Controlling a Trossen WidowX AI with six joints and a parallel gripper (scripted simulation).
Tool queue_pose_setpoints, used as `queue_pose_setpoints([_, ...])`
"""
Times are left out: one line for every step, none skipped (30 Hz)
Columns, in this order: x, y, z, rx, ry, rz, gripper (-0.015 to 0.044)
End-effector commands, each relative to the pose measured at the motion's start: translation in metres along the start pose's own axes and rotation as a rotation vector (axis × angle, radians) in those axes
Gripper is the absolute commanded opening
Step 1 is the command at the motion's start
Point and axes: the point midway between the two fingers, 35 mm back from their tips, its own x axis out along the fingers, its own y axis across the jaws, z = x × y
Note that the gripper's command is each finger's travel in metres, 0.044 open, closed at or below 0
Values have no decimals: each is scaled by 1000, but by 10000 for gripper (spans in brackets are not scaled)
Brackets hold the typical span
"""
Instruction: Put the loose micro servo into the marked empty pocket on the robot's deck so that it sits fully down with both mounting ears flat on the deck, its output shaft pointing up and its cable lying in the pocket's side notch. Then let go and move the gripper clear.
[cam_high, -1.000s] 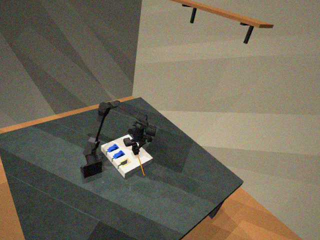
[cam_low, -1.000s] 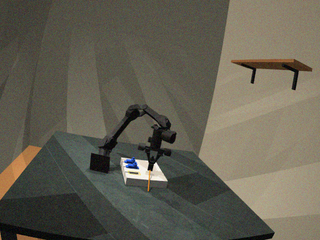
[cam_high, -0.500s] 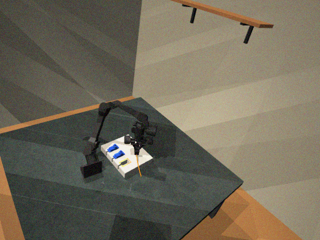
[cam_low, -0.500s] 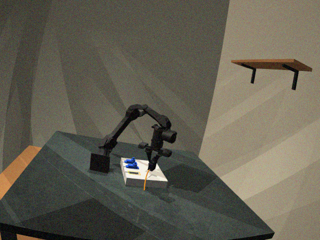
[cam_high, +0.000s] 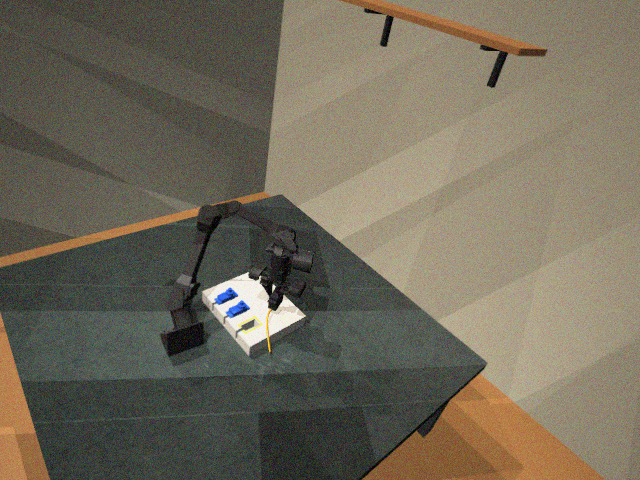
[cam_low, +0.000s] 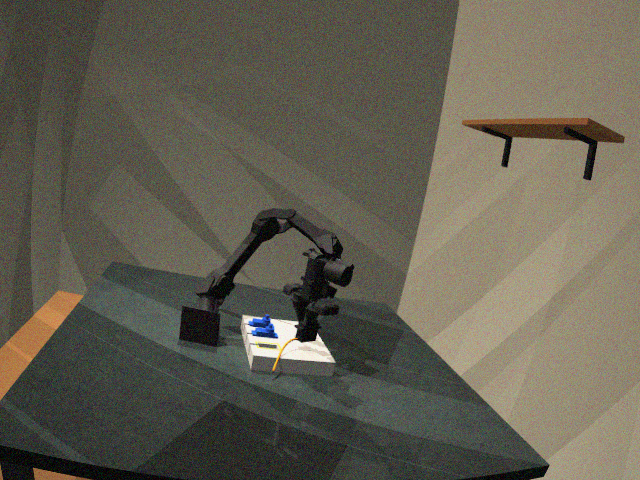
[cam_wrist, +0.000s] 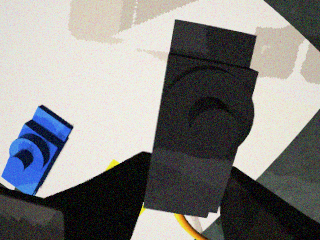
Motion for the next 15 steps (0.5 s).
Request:
queue_pose_setpoints([-1, -1, -1, 128, 1, -5, 0])
queue_pose_setpoints([-1, -1, -1, 163, 1, -5, 0])
queue_pose_setpoints([-1, -1, -1, 197, 1, -5, 0])
queue_pose_setpoints([-1, -1, -1, 232, 1, -5, 0])
queue_pose_setpoints([-1, -1, -1, 267, 1, -5, 0])
queue_pose_setpoints([-1, -1, -1, 302, 1, -5, 0])
queue_pose_setpoints([-1, -1, -1, 336, 0, -6, 0])
queue_pose_setpoints([-1, -1, -1, 371, 0, -6, 0])
queue_pose_setpoints([-1, -1, -1, 406, 0, -6, 0])
queue_pose_setpoints([-1, -1, -1, 434, 0, -6, 0])
queue_pose_setpoints([-1, -1, -1, 452, 0, -6, 0])
queue_pose_setpoints([-1, -1, -1, 458, 0, -6, 0])
queue_pose_setpoints([-1, -1, -1, 458, 0, -6, 0])
queue_pose_setpoints([-1, -1, -1, 458, 0, -6, 0])
queue_pose_setpoints([-1, -1, -1, 458, 0, -6, 0])
